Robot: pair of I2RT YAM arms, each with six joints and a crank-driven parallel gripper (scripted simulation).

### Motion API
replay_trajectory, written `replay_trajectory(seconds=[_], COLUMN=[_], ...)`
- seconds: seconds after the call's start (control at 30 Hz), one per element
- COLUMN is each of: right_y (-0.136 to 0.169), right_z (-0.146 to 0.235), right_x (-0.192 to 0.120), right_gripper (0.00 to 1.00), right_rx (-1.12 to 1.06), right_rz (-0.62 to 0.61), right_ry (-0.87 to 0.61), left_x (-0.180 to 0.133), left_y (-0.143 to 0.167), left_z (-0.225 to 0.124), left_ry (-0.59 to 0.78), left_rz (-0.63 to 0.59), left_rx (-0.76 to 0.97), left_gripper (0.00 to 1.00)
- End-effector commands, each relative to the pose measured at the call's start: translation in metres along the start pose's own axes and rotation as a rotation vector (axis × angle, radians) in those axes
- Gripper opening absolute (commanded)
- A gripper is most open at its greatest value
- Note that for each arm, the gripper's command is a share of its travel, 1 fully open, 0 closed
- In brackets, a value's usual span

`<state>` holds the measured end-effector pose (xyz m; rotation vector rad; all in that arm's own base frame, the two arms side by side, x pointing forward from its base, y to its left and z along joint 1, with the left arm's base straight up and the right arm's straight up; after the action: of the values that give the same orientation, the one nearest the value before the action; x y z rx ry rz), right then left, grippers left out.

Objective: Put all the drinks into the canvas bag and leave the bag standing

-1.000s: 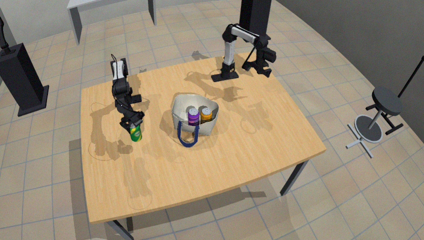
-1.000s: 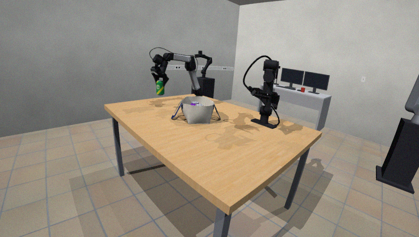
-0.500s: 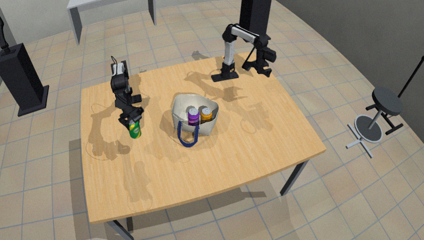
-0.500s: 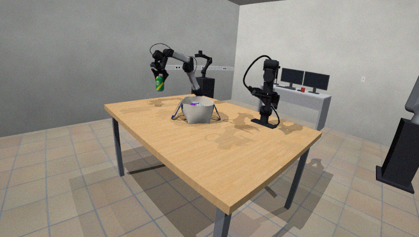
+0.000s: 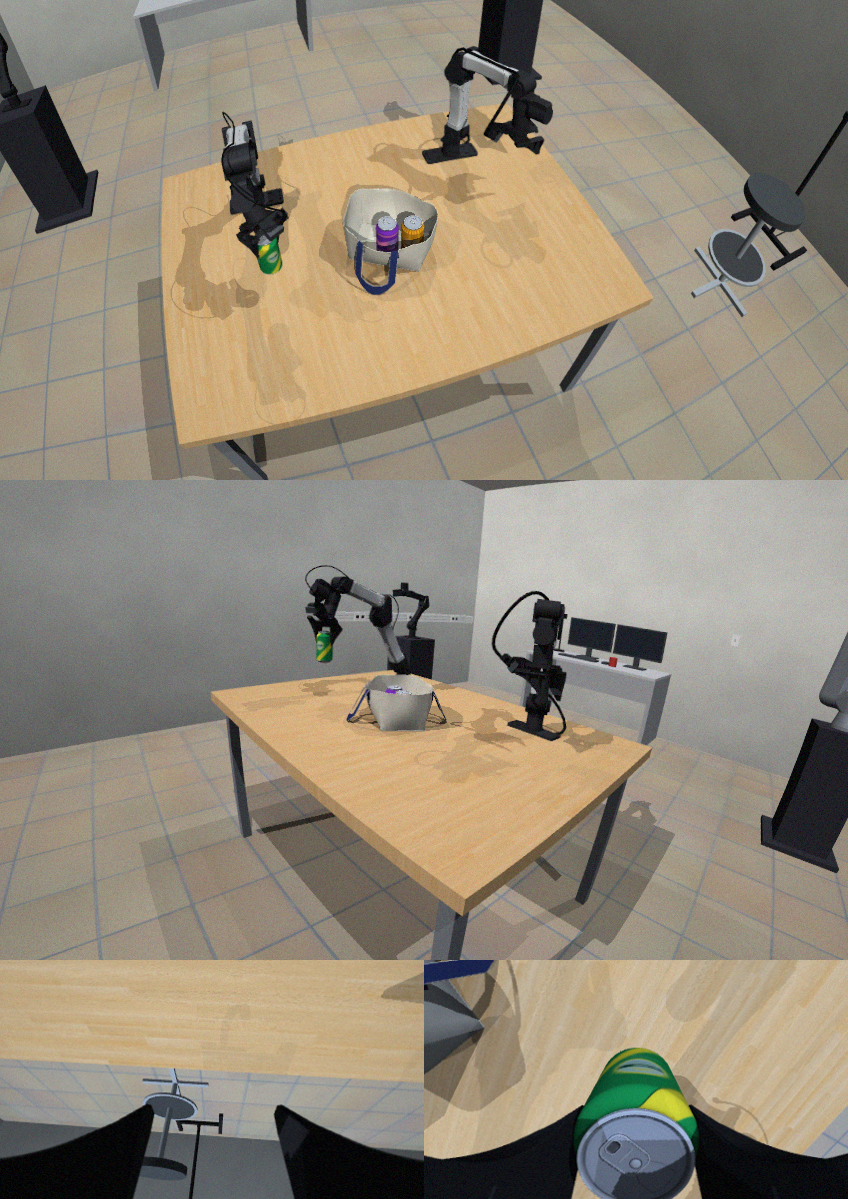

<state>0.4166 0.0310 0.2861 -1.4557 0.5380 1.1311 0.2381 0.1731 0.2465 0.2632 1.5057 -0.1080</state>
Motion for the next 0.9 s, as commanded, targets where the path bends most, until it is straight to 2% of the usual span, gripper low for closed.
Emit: replay_trajectory(seconds=[0.0, 0.1, 0.17, 0.23, 0.33, 0.4, 0.53, 0.87], right_y=[-0.02, -0.026, -0.027, -0.019, -0.019, -0.028, -0.02, -0.027], right_z=[0.001, 0.002, 0.002, 0.001, 0.002, 0.007, 0.006, 0.006], right_x=[-0.029, -0.041, -0.039, -0.025, -0.026, -0.037, -0.022, -0.031], right_gripper=[0.74, 0.74, 0.74, 0.74, 0.74, 0.74, 0.74, 0.74], right_rx=[-0.046, -0.056, -0.052, -0.041, -0.039, -0.056, -0.042, -0.05], right_rz=[-0.164, -0.2, -0.2, -0.153, -0.154, -0.201, -0.153, -0.192], right_ry=[0.015, 0.024, 0.024, 0.01, 0.01, 0.016, 0.006, 0.021], left_x=[-0.014, -0.014, -0.014, -0.014, -0.014, -0.016, -0.016, -0.016], left_y=[0.002, 0.002, 0.002, 0.002, 0.002, 0.003, 0.003, 0.003], left_z=[0.006, 0.006, 0.006, 0.006, 0.006, 0.006, 0.006, 0.006], left_ry=[-0.035, -0.035, -0.035, -0.035, -0.035, -0.038, -0.038, -0.038], left_rz=[0.034, 0.034, 0.034, 0.034, 0.034, 0.04, 0.04, 0.04], left_rx=[-0.002, -0.002, -0.002, -0.002, -0.002, -0.002, -0.002, -0.002], left_gripper=[0.91, 0.91, 0.91, 0.91, 0.91, 0.91, 0.91, 0.91])
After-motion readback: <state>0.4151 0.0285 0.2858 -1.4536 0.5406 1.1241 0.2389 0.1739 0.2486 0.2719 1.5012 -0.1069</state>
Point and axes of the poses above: on each arm, the point where the finger pads meet when closed, its own x axis out along the fingers, its own z axis across the jaws, y = z × x, the point moved 5 cm from there along -x, back along the fingers, and after that the axes turned 15 degrees about x, right-handed, at the moved point
